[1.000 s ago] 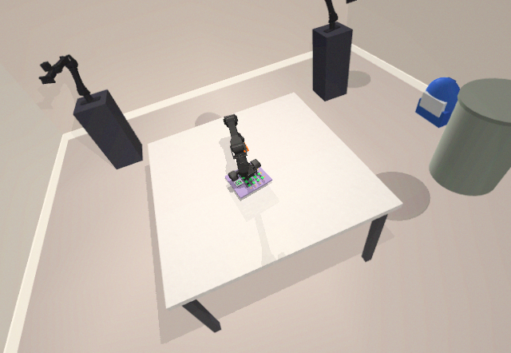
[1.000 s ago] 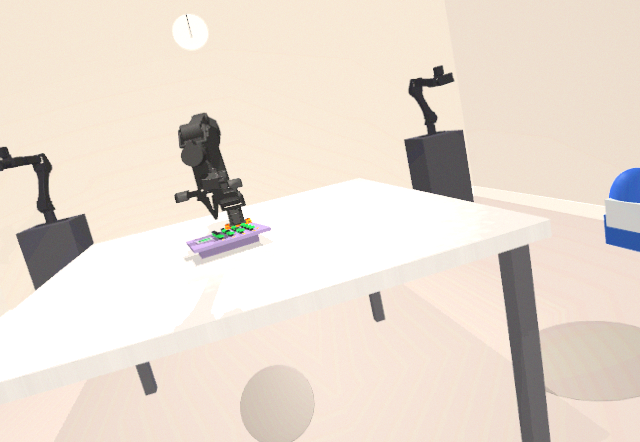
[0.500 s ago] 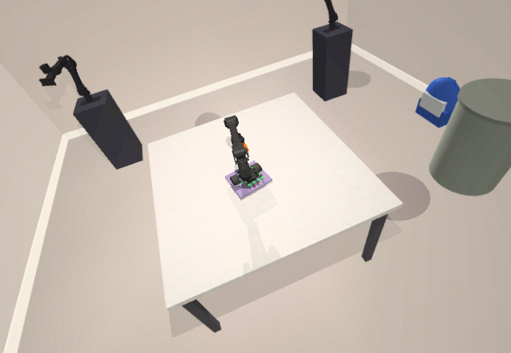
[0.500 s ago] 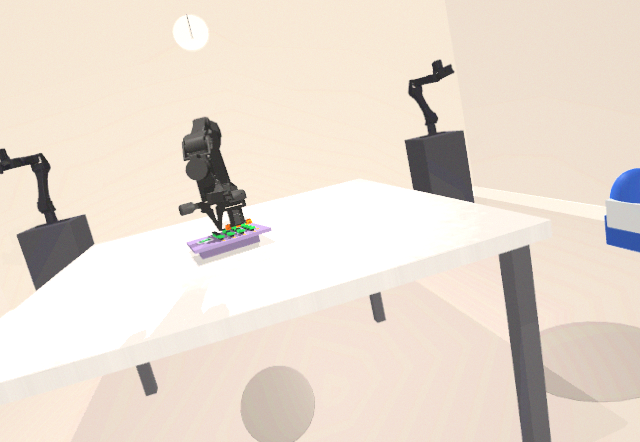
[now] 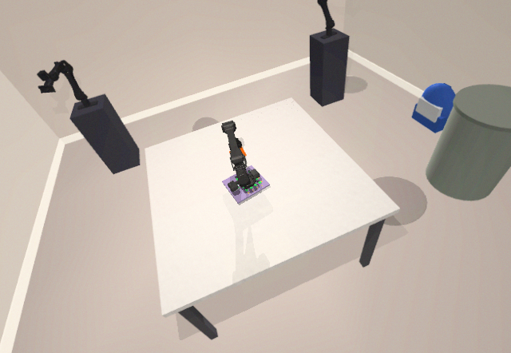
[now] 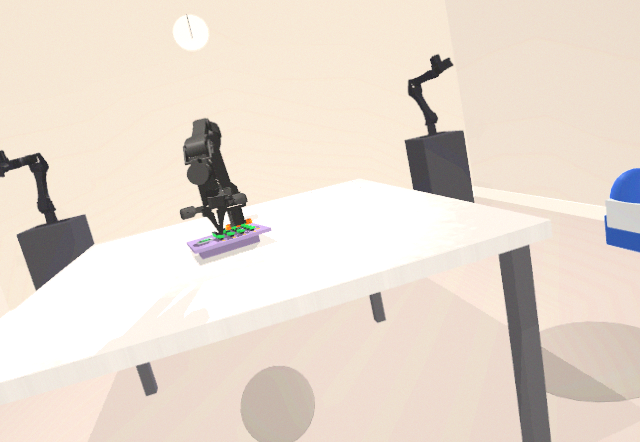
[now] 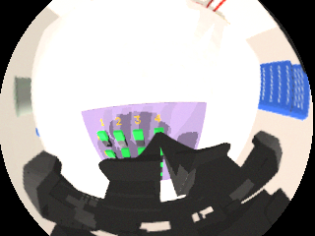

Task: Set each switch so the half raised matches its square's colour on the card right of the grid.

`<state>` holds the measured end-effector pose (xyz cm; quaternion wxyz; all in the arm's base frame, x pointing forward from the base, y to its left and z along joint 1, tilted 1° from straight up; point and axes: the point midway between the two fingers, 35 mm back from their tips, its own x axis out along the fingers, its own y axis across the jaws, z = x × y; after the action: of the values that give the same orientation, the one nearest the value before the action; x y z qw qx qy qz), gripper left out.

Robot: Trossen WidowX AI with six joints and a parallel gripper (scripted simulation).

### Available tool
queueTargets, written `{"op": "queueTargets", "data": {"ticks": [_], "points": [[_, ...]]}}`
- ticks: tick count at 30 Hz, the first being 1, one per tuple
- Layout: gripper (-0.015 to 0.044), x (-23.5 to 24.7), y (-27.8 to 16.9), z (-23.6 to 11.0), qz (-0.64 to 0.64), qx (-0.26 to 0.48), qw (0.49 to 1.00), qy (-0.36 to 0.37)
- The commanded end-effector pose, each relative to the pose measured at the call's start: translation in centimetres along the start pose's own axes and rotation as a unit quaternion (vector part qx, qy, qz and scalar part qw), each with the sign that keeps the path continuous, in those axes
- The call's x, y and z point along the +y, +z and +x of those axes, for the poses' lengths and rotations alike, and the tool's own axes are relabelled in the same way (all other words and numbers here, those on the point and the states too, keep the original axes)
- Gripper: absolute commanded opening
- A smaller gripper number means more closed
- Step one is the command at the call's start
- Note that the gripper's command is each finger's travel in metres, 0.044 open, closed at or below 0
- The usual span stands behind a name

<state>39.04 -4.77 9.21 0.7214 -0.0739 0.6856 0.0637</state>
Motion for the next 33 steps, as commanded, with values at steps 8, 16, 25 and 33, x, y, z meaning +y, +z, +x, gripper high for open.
{"op": "queueTargets", "data": {"ticks": [8,16,25,33], "points": [[0.0000,-0.08,0.00,0.10,-0.002,0.001,1.000,-0.002],[0.0000,-0.08,0.00,0.21,-0.002,0.001,1.000,-0.002],[0.0000,-0.08,0.01,0.33,-0.002,0.001,1.000,-0.002],[0.0000,-0.08,0.01,0.44,-0.002,0.001,1.000,-0.002]]}}
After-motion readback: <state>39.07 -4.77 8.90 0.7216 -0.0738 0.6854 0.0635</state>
